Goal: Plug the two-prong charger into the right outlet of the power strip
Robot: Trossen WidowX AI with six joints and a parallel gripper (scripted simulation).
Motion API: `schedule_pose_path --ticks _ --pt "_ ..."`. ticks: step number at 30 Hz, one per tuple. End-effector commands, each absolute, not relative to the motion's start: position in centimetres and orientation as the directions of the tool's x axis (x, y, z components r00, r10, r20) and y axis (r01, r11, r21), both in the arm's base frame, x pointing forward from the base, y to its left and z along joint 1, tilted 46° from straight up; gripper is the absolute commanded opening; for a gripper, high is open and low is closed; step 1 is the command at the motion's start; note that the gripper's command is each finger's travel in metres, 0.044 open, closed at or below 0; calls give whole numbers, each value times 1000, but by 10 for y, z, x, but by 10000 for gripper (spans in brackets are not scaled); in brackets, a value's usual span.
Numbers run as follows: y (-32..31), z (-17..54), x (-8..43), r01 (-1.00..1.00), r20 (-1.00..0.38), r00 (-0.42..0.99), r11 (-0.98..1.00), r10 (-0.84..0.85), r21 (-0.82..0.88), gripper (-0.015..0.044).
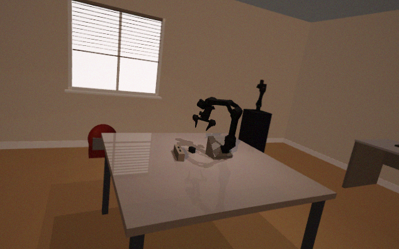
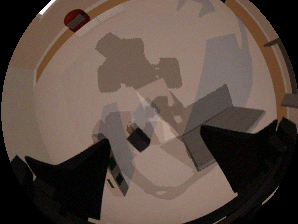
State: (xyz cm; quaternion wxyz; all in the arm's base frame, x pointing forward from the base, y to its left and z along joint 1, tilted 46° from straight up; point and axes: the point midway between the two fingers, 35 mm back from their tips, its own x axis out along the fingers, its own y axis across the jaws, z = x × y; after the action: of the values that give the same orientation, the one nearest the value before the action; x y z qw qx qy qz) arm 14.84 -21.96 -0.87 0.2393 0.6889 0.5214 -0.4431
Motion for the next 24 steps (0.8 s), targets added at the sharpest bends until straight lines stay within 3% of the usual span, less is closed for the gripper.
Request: schedule_pose_path --ticks 1,24 --pt "-208 -18 161 961 -836 57 -257 547 -103 440" --pt "-122 -64 220 959 -662 -42 216 748 183 440"
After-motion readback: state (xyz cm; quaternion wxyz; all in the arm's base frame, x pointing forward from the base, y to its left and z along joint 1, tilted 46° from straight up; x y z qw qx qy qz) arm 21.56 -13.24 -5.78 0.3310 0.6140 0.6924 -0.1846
